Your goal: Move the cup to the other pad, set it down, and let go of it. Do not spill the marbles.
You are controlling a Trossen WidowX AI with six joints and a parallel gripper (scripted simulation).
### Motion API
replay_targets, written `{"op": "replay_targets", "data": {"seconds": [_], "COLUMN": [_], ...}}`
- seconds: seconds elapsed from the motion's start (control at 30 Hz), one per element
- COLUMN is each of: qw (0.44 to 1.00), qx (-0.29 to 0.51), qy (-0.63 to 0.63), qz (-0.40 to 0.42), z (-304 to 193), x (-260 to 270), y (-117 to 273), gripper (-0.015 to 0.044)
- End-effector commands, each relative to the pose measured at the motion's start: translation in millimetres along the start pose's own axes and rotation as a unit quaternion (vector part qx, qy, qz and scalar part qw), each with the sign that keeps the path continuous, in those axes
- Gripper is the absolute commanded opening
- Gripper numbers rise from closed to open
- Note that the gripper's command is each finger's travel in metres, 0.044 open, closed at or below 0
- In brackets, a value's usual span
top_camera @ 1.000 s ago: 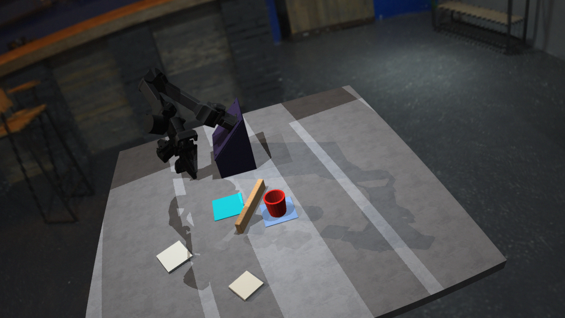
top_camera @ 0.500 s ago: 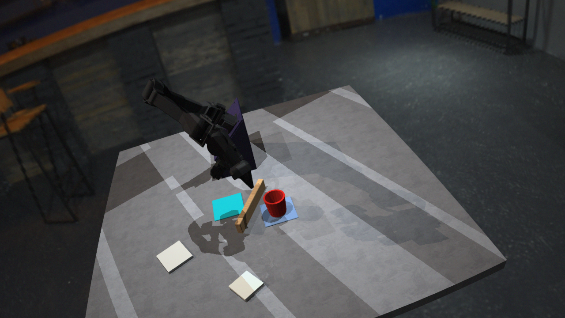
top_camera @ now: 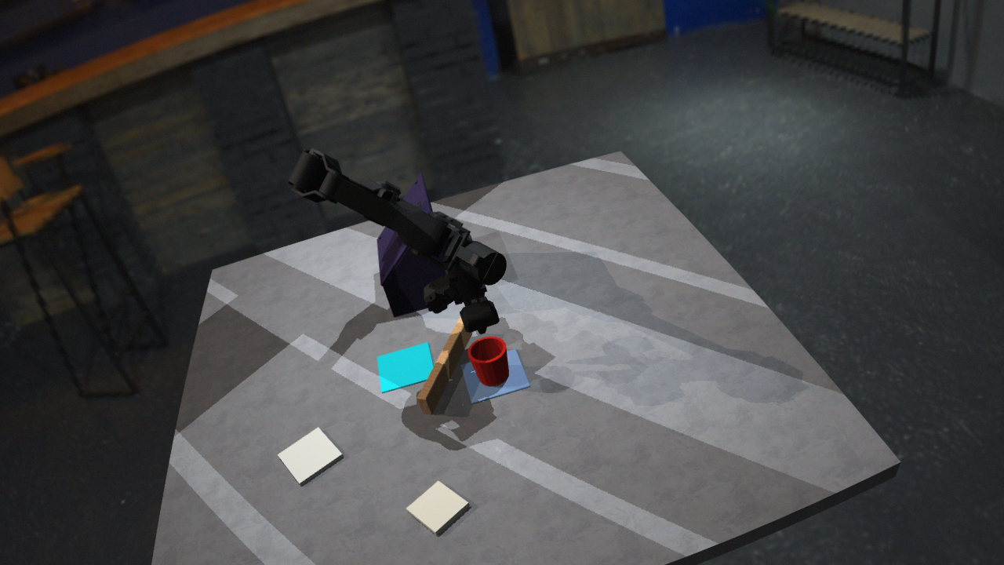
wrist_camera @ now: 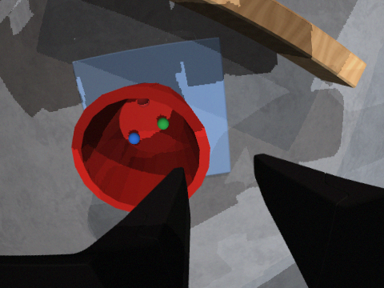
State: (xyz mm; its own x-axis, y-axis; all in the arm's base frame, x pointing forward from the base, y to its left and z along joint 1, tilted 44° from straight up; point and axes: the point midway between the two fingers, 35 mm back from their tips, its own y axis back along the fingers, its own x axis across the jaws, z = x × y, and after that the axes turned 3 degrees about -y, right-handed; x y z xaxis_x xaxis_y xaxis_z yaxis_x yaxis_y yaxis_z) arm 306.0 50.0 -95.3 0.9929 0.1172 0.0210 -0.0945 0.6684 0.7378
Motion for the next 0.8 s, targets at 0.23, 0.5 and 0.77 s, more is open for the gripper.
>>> {"op": "replay_targets", "data": {"seconds": [0.23,0.5,0.77], "qw": [1.0,1.0,1.0], "qx": [-0.008,-0.008,-0.008], "qy": [-0.011,-0.011,-0.011], "qz": [0.004,0.004,0.004], "z": [-0.5,-0.5,-0.2], "x": [4.6,5.5,6.0], "y": [-6.0,-19.2,-32.4], "gripper": [0.0148,0.0148,0.0148]}}
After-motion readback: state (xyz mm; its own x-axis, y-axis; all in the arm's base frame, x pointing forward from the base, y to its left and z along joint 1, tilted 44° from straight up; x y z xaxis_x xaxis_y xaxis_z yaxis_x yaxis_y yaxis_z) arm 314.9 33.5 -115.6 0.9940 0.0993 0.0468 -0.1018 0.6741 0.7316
